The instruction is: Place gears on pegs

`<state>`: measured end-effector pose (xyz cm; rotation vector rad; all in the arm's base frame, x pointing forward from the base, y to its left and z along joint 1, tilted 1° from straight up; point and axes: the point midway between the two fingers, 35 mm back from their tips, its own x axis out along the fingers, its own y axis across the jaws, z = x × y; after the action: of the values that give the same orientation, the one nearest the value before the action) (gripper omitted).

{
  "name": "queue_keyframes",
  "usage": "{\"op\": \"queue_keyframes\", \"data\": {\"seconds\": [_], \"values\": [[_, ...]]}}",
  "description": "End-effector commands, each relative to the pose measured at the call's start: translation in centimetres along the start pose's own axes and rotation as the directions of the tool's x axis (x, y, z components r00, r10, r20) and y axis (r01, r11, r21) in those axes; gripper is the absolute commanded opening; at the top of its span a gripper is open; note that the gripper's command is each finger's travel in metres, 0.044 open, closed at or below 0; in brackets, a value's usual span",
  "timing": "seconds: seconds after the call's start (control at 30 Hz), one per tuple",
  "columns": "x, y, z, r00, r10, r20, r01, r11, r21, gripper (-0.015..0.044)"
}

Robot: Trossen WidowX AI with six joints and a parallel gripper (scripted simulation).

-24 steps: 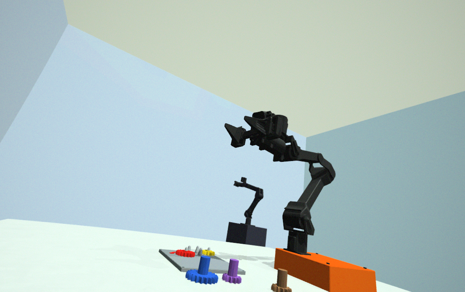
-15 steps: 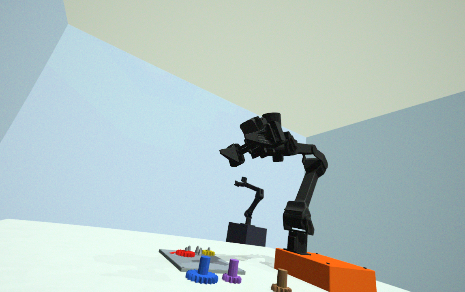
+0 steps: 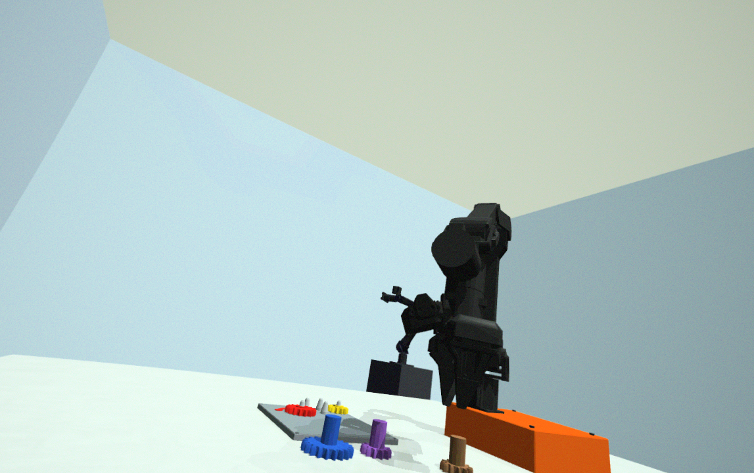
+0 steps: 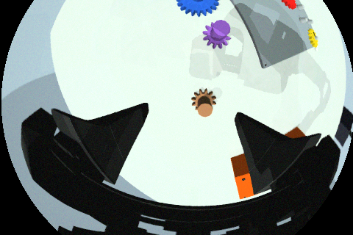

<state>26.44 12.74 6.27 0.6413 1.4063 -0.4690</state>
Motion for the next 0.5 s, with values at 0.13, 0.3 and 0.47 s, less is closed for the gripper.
{"op": "queue_keyframes", "data": {"seconds": [0.13,0.3,0.47], "values": [[0.5,-1.4,-1.3,0.995,-0.087,-0.041,0.089,0.994,0.057,0.0440],[2.0,-1.5,-1.3,0.995,-0.087,-0.041,0.089,0.994,0.057,0.0440],[2.4,-1.5,-1.3,0.995,-0.087,-0.041,0.089,0.994,0.057,0.0440]]}}
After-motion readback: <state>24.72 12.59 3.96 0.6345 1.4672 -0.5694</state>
